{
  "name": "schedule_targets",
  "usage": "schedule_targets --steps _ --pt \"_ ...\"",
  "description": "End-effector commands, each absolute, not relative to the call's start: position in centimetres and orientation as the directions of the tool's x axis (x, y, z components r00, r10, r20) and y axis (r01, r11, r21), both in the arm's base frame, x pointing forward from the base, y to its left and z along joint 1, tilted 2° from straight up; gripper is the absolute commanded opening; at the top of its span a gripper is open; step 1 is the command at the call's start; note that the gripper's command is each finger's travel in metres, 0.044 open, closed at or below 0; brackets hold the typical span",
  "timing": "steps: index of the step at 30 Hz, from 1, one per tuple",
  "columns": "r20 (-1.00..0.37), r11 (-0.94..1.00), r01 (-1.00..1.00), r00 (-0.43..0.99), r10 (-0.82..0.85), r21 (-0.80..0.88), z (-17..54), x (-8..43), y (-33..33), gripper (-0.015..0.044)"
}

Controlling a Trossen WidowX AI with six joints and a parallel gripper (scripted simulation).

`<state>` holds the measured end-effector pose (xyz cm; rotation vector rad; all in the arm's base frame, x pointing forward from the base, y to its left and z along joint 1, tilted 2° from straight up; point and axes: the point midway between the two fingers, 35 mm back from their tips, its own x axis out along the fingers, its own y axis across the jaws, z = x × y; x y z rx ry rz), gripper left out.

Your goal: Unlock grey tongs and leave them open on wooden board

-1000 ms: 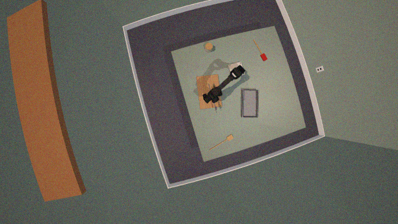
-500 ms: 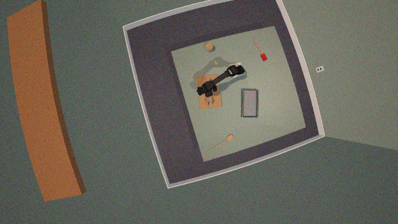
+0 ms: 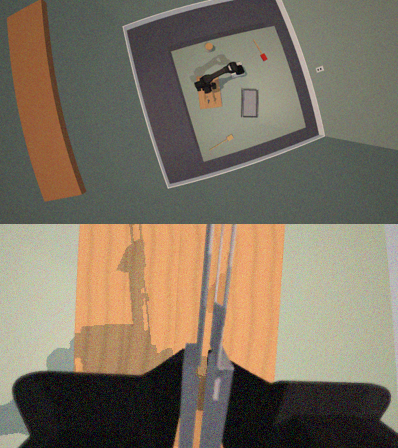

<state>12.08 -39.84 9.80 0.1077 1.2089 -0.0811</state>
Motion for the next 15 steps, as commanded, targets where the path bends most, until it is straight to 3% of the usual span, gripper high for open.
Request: schedule_targets --steps 1,11,15 --pt "-0.869 0.993 0.113 0.493 -0.031 0.028 11.3 11.7 -39.7 -0.015" --pt "-0.657 0.993 0.117 0.747 -0.103 -0.023 14.2 10.3 -39.7 -0.015" --pt "-0.619 0.992 0.121 0.776 -0.117 -0.036 14.7 10.0 -39.7 -0.015"
